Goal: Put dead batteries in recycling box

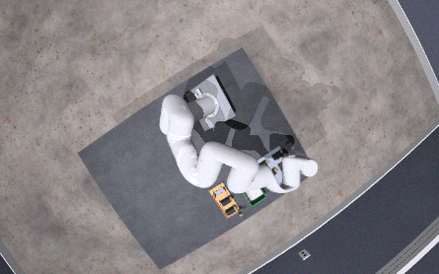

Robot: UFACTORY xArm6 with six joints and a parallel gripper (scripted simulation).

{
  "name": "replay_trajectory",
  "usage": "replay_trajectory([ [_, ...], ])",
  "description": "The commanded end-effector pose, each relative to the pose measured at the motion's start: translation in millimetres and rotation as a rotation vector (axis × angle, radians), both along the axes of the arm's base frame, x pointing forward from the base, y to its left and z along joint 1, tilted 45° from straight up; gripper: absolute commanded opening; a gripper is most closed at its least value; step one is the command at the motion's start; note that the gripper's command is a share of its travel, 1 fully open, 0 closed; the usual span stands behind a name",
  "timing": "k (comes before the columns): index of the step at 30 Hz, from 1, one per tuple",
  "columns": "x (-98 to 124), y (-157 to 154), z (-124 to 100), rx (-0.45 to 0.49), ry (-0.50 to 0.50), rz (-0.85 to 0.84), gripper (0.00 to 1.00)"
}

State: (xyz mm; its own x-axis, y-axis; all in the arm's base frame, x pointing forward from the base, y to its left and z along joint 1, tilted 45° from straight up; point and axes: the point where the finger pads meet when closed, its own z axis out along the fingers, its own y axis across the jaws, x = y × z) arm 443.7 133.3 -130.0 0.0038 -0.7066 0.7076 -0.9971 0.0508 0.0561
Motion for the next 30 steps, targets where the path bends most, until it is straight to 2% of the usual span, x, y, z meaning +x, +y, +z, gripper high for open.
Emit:
replay_trajectory([
  [1,27,-19,21,0.003,-0.005,-0.001,0.51],
  [3,27,-19,21,0.003,-0.005,-0.001,0.51],
  [6,54,-43,42,0.003,-0.005,-0.001,0.51],
  [9,69,-56,54,0.003,-0.005,-0.001,0.51],
  [20,71,-57,55,0.006,0.022,0.026,0.51],
  [25,71,-57,55,0.015,0.109,0.113,0.51],
  [30,71,-57,55,0.016,0.122,0.126,0.51],
])
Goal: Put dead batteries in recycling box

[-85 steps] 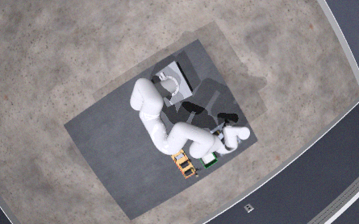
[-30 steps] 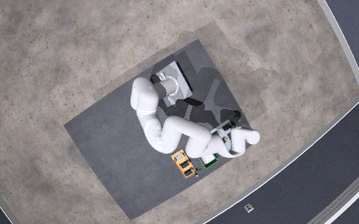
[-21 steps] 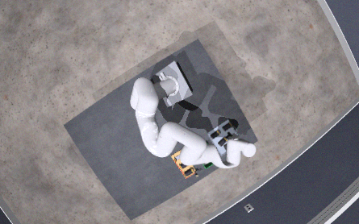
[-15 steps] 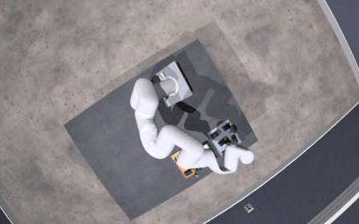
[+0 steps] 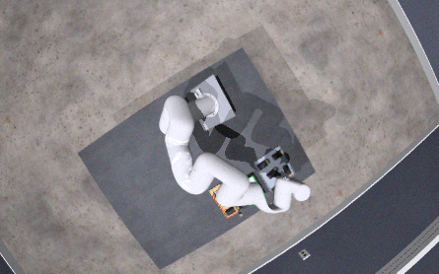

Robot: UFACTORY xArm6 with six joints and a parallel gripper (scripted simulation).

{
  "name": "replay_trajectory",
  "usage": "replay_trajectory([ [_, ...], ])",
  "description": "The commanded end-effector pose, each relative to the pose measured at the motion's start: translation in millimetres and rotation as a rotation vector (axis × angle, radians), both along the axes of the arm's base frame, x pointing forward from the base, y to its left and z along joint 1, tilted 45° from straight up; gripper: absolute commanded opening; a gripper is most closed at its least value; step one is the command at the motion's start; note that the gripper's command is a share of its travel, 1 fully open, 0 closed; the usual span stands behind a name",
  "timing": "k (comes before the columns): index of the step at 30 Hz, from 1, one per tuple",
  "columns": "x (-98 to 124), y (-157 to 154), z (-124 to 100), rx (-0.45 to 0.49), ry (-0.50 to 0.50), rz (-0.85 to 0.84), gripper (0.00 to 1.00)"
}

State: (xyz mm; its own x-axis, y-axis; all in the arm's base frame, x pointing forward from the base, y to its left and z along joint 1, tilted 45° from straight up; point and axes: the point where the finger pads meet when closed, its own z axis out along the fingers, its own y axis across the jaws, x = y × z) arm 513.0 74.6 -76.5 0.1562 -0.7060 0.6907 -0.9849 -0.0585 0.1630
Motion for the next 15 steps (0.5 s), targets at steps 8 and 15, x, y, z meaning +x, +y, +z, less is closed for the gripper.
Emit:
replay_trajectory([
  [8,1,-7,-7,0.005,0.014,0.017,0.51],
  [15,-4,-54,-54,0.005,0.014,0.017,0.51],
])
